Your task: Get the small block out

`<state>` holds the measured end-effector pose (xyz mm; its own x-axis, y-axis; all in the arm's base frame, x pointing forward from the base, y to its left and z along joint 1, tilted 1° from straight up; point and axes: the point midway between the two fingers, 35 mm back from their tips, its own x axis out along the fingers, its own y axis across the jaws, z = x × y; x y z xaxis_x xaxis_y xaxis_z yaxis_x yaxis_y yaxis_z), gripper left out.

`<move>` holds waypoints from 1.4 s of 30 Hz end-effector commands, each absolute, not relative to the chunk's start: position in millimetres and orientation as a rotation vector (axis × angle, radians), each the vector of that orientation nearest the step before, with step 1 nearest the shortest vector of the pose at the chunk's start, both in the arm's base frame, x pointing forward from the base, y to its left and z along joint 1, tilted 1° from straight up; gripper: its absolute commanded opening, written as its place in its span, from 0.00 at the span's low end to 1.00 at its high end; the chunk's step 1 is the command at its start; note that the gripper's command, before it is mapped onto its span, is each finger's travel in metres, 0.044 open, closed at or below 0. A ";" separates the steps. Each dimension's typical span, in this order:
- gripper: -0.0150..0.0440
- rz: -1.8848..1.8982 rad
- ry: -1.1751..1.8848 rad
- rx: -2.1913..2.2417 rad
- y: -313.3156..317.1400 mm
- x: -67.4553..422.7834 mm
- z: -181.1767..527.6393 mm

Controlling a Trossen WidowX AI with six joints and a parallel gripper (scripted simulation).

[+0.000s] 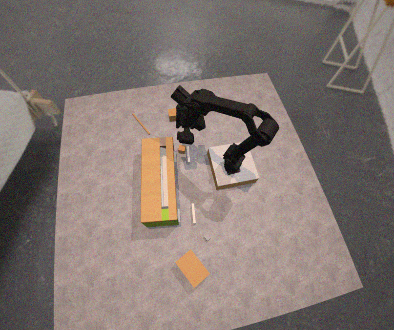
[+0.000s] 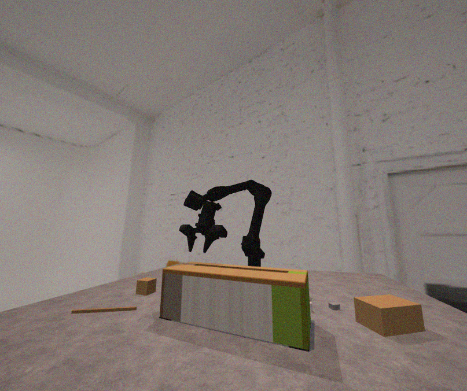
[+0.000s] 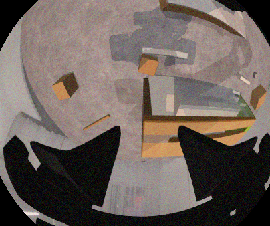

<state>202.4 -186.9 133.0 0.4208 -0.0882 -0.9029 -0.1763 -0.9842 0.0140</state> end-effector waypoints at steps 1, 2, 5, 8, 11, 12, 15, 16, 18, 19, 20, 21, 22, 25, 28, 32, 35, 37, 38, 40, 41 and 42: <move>0.74 1.625 0.240 -2.556 -189.1 204.7 97.0; 0.74 1.625 0.240 -2.556 -189.3 205.0 81.0; 0.74 1.625 0.240 -2.556 -186.4 202.9 45.2; 0.74 1.626 0.240 -2.555 -186.1 202.6 42.7; 0.74 1.626 0.240 -2.555 -186.1 202.7 42.4; 0.74 1.626 0.240 -2.555 -186.2 202.8 41.6; 0.74 1.626 0.240 -2.555 -186.6 203.2 36.9; 0.74 1.625 0.240 -2.555 -186.8 203.4 35.2; 0.74 1.625 0.240 -2.555 -187.0 203.7 31.9; 0.74 1.625 0.240 -2.555 -187.1 203.8 30.3; 0.74 1.625 0.240 -2.555 -187.2 203.9 28.7; 0.74 1.625 0.240 -2.555 -187.3 204.0 27.0; 0.74 1.625 0.240 -2.555 -187.3 204.1 25.4; 0.74 1.626 0.240 -2.555 -187.5 204.3 20.5; 0.74 1.626 0.240 -2.555 -187.5 204.5 15.6; 0.74 1.626 0.240 -2.555 -187.4 204.6 9.2; 0.74 1.626 0.240 -2.555 -187.2 204.5 4.4; 0.74 1.626 0.240 -2.555 -187.0 204.5 1.3; 0.74 1.626 0.240 -2.555 -186.9 204.4 -0.3; 0.74 1.626 0.240 -2.555 -186.7 204.3 -3.4; 0.74 1.626 0.240 -2.555 -186.6 204.2 -5.0; 0.74 1.626 0.240 -2.555 -186.4 204.1 -6.5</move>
